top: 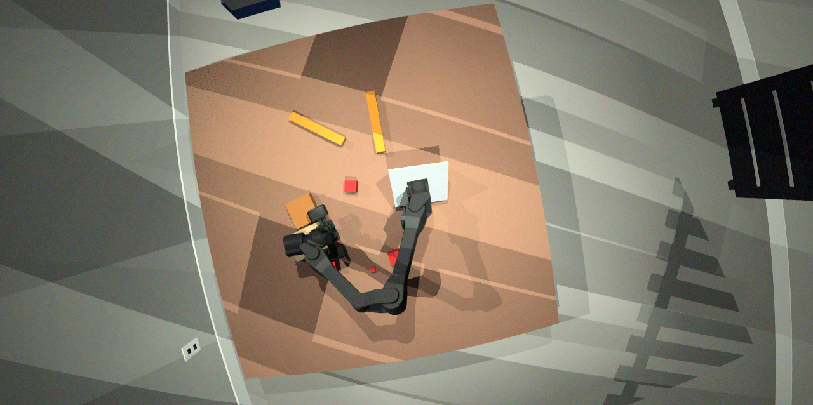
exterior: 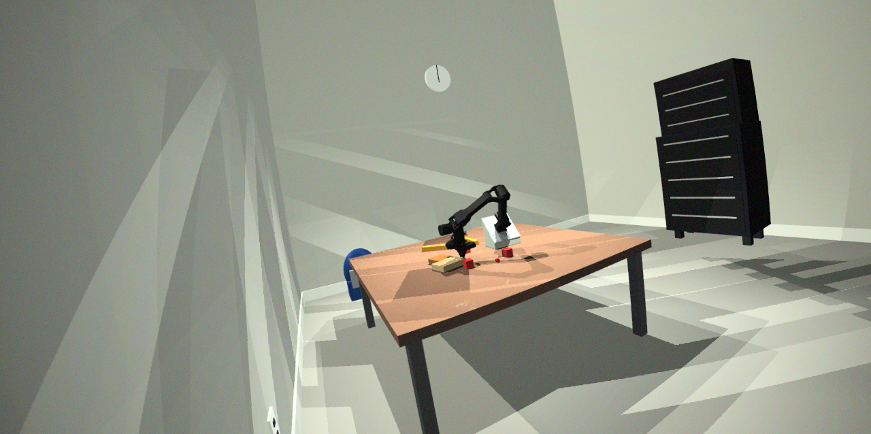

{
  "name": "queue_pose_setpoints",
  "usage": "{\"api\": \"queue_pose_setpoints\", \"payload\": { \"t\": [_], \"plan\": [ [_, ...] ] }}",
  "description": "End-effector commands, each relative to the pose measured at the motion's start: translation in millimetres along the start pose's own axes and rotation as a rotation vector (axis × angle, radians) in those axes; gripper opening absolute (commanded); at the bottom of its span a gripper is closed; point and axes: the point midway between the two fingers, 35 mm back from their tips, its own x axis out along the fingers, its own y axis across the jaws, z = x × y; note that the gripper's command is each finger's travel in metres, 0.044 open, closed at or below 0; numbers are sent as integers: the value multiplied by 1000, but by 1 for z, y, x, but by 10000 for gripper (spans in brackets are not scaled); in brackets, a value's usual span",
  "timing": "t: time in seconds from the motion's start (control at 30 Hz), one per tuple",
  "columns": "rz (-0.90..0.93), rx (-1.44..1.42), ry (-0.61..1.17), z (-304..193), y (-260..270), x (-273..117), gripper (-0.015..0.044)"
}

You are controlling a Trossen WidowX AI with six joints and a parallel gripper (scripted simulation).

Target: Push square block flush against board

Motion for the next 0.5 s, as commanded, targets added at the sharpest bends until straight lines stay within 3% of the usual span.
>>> {"api": "queue_pose_setpoints", "payload": {
  "t": [0.0, 0.47],
  "plan": [
    [4, 1, 0, 7, 1, 1, 0],
    [3, 1, 1, 8, 1, 1, 0]
  ]
}}
